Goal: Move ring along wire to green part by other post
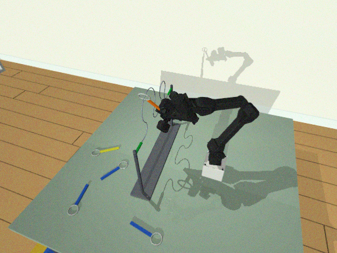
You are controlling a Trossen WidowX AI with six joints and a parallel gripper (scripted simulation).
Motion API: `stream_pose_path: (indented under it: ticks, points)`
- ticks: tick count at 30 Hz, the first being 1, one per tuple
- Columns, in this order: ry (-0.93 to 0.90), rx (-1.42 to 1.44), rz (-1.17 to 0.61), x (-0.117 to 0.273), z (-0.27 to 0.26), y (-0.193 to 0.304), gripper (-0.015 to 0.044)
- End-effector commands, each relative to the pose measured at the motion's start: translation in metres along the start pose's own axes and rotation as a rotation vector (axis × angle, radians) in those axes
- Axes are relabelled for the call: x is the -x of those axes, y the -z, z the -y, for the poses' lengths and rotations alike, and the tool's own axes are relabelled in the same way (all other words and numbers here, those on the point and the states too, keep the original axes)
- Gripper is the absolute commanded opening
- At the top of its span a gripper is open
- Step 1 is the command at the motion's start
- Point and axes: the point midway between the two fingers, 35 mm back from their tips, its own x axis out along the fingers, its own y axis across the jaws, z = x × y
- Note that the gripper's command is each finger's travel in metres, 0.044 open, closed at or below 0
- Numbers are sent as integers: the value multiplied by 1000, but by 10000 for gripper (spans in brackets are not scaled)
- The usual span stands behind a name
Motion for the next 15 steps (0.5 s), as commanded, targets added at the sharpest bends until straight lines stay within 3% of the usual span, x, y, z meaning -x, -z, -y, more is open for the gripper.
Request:
stream_pose_path:
  ticks: [1, 15]
  points:
    - [27, 54, 4, -1, 2, 2, -150]
    - [101, 211, 25, -1, 8, 1, -150]
